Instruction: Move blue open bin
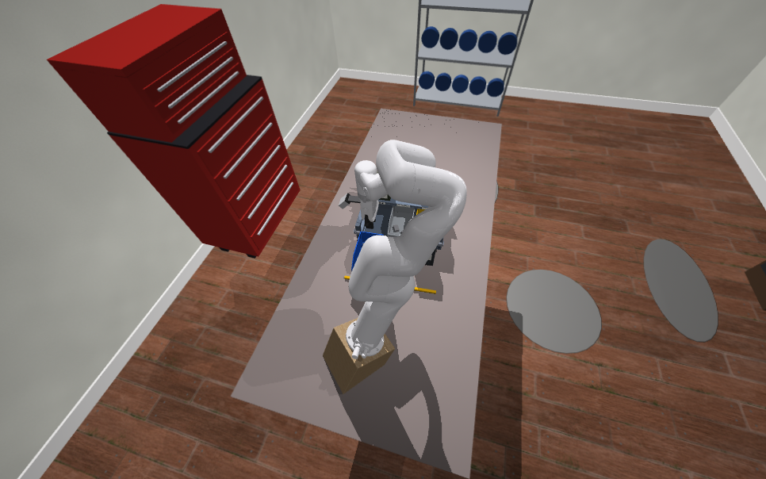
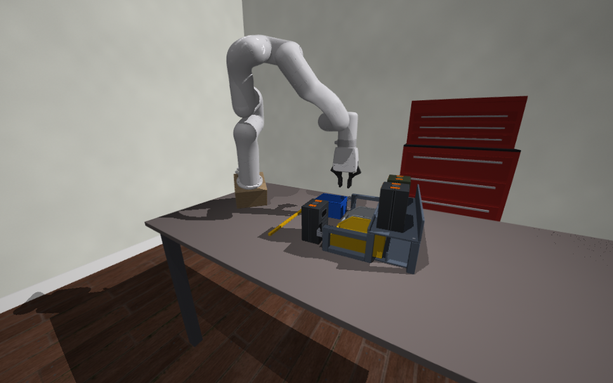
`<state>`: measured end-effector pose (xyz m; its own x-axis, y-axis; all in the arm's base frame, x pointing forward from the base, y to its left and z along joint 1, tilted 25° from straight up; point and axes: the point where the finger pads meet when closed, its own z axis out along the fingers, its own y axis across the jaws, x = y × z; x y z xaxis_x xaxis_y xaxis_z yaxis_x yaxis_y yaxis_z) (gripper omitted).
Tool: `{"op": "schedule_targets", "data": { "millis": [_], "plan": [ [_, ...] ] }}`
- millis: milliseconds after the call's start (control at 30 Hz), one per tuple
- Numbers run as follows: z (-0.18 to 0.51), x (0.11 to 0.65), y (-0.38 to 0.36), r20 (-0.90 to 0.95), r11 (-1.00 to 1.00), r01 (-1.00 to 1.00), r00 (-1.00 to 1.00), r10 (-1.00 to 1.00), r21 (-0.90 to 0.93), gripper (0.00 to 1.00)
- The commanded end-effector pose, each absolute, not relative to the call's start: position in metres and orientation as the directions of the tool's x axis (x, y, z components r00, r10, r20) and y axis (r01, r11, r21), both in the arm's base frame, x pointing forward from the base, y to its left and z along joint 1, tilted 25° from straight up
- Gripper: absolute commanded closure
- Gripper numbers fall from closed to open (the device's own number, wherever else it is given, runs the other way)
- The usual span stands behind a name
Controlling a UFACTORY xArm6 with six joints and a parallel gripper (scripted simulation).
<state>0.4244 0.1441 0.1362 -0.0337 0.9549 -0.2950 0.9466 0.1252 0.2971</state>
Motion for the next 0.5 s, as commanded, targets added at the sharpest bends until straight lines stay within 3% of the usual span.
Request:
{"op": "schedule_targets", "data": {
  "millis": [0,467],
  "plan": [
    [0.1382,0.4253,0.1451,-0.293,0.125,0.945,-0.033,0.955,0.301,0.67],
    [0.1294,0.4285,0.1426,-0.293,0.125,0.945,-0.033,0.955,0.301,0.67]
  ]
}}
